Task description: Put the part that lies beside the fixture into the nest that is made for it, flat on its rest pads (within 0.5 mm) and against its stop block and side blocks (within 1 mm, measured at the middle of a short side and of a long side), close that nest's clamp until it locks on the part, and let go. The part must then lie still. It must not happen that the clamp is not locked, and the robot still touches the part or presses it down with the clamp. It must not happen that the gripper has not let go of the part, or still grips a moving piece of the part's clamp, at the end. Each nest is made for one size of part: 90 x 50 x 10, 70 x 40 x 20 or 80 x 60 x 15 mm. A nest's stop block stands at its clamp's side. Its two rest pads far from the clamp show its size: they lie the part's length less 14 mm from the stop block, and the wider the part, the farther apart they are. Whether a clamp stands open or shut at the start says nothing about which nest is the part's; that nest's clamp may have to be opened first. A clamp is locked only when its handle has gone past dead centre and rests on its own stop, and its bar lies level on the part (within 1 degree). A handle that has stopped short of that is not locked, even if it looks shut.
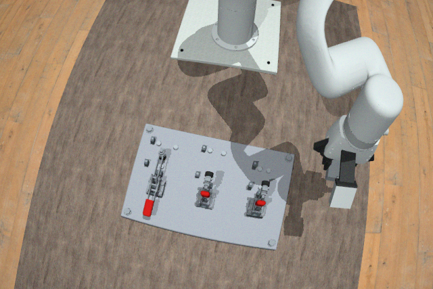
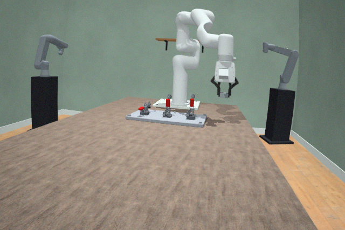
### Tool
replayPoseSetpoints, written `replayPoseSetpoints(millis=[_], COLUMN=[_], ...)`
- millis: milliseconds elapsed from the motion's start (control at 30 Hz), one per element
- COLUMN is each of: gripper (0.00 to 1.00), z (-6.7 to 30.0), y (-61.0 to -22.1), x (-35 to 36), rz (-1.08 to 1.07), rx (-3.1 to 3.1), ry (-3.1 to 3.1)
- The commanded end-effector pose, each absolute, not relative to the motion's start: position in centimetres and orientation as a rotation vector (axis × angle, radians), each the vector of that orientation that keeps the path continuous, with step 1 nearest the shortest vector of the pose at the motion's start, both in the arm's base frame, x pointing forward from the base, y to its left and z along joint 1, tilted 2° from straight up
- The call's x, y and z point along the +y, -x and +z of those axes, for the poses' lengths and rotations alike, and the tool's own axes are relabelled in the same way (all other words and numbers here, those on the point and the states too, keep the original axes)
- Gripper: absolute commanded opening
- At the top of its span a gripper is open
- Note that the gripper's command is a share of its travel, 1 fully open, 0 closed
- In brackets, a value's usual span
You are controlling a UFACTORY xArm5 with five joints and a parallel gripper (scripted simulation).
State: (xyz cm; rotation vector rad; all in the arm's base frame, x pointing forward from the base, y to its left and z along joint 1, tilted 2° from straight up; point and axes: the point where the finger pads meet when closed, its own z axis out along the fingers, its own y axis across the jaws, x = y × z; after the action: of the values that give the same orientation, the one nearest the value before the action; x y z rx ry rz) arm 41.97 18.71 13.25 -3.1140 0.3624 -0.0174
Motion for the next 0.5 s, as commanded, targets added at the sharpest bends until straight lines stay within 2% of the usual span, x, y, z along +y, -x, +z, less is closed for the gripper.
replayPoseSetpoints(millis=[0,467], gripper=[0.00,0.00], z=[13.31,12.43], y=[-42.13,-42.45], x=[18.76,18.67], rz=[-0.023,-0.023], rx=[0.362,0.362], ry=[3.112,3.112])
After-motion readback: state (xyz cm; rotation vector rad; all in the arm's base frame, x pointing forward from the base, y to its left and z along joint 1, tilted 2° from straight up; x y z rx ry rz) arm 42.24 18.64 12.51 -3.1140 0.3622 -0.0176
